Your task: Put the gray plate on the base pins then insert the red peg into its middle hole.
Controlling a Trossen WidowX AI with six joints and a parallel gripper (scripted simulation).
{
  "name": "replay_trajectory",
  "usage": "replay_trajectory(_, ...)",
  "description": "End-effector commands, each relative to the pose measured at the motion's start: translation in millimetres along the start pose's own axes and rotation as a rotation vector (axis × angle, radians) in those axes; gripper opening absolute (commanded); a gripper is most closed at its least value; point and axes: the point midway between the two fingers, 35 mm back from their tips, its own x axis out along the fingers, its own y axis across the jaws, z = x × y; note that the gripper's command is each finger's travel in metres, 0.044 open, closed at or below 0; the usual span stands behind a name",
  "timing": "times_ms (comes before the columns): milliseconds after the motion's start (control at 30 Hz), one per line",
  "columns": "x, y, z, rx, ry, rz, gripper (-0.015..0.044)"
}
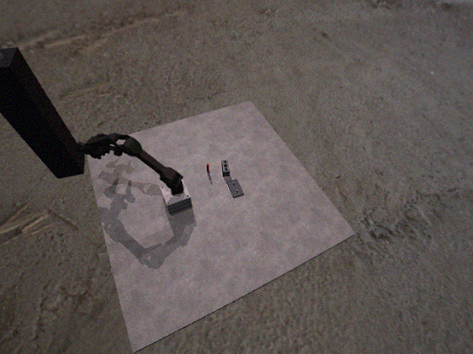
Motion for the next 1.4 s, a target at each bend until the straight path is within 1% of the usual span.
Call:
replay_trajectory(0,1,0,0,-0.007,0.014,-0.003,0.0426)
replay_trajectory(33,5,0,0,-0.028,0.056,-0.012,0.0440)
replay_trajectory(67,9,1,0,-0.062,0.126,-0.023,0.0440)
replay_trajectory(200,23,0,6,-0.213,0.491,-0.015,0.0440)
replay_trajectory(333,20,0,21,-0.315,0.836,0.109,0.0440)
replay_trajectory(400,15,0,29,-0.335,0.936,0.171,0.0440)
replay_trajectory(700,15,0,30,-0.337,0.948,0.180,0.0440)
replay_trajectory(767,19,-3,34,-0.334,0.947,0.176,0.0440)
replay_trajectory(833,33,-12,44,-0.326,0.946,0.166,0.0440)
replay_trajectory(967,78,-50,78,-0.298,0.942,0.129,0.0440)
replay_trajectory(1067,100,-72,94,-0.290,0.942,0.113,0.0440)
replay_trajectory(1233,153,-143,133,-0.297,0.949,0.082,0.0440)
replay_trajectory(1367,184,-207,158,-0.300,0.957,0.061,0.0440)
